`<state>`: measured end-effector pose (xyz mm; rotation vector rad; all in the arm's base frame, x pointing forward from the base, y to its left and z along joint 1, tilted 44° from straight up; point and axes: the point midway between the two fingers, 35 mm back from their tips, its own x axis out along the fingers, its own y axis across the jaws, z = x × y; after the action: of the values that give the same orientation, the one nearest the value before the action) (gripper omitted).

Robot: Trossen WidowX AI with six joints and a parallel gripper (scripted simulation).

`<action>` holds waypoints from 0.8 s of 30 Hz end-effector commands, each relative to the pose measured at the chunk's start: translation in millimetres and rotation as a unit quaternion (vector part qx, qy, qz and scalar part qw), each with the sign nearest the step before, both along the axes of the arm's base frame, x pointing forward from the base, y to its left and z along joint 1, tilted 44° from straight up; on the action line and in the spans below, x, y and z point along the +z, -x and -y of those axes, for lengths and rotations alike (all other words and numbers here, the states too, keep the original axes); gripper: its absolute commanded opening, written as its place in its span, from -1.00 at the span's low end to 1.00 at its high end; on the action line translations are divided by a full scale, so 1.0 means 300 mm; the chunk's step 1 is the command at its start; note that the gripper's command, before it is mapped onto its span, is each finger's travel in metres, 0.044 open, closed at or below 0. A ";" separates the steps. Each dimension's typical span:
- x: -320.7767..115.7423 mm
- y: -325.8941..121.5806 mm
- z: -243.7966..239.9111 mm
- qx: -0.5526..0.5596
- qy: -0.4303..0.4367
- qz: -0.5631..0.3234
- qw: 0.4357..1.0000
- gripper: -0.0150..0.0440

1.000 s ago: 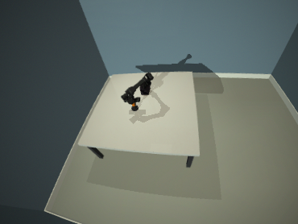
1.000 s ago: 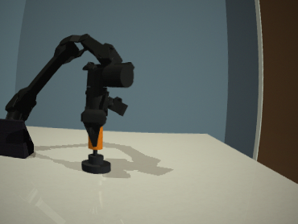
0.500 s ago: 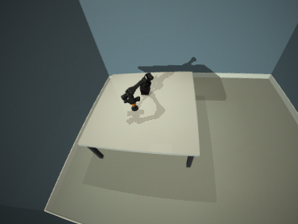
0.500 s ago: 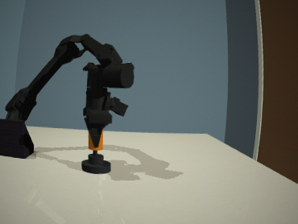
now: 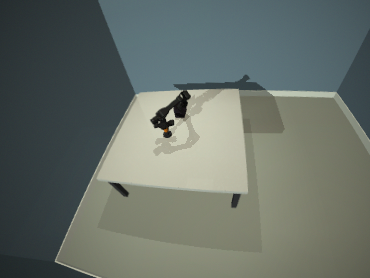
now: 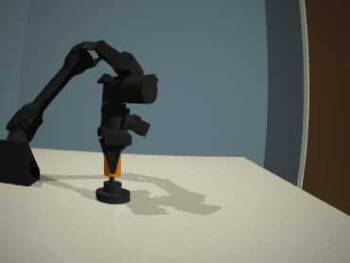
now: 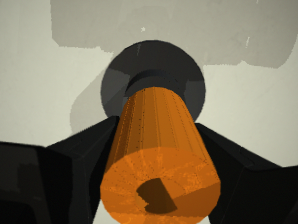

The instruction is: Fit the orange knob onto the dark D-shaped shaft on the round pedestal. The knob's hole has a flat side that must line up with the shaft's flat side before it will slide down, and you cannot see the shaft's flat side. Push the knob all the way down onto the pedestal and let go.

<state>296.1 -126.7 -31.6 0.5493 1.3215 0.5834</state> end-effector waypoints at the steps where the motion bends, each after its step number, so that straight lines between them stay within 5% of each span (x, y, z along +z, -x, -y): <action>1: 0.005 0.000 0.005 0.000 -0.001 0.002 1.000 -0.49; 24: 0.007 -0.001 0.006 0.075 0.015 0.073 0.994 -0.49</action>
<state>295.8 -128.1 -31.0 0.3826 1.2422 0.7102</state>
